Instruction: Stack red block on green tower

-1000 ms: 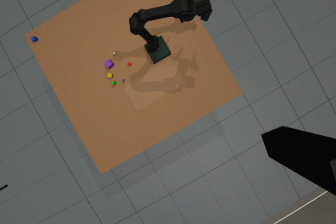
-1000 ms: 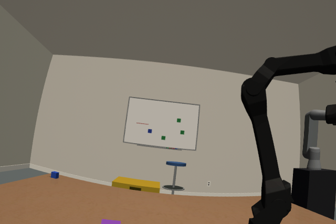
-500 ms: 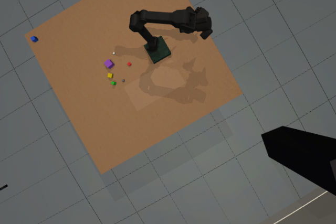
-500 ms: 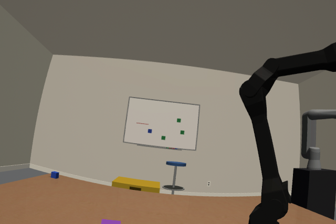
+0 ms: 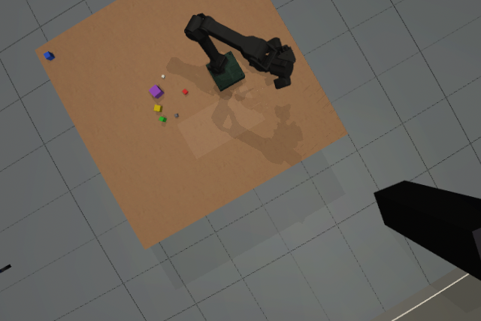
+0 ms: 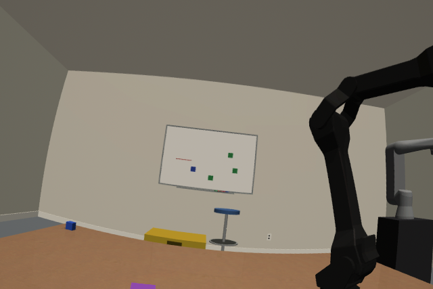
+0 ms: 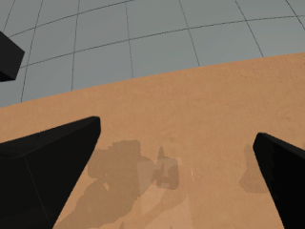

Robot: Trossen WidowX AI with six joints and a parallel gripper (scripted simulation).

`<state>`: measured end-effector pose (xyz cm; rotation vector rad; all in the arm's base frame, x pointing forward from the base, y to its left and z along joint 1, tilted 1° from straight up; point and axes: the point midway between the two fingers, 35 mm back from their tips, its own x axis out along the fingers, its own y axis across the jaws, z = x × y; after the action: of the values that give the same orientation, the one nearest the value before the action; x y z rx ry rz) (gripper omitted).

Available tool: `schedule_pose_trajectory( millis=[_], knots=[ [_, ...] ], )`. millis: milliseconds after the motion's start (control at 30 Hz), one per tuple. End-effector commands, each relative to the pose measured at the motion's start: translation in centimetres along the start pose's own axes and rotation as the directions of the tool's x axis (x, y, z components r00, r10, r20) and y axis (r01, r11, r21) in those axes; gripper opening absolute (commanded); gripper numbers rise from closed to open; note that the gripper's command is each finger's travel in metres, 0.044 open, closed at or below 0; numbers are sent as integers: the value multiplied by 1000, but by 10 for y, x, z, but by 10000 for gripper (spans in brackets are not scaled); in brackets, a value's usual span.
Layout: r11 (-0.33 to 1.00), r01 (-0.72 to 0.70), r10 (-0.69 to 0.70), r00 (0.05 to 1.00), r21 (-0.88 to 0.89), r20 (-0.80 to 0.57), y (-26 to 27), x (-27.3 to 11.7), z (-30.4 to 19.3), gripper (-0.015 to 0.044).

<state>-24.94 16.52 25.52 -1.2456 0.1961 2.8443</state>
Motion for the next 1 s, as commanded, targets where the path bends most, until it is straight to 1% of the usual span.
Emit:
schedule_pose_trajectory(
  millis=[0,233,467,633,767,967],
  knots=[
    [991,81,-78,996,111,-32,-29,-6,-21,440],
    [936,212,-194,977,282,-90,-72,-23,-60,440],
    [835,331,-288,944,441,-163,-106,-44,-104,440],
    [737,405,-339,914,541,-222,-123,-61,-138,440],
    [641,413,-348,908,647,-235,-127,-70,-157,440],
    [487,478,-386,868,731,-311,-136,-92,-201,440]
  ],
)
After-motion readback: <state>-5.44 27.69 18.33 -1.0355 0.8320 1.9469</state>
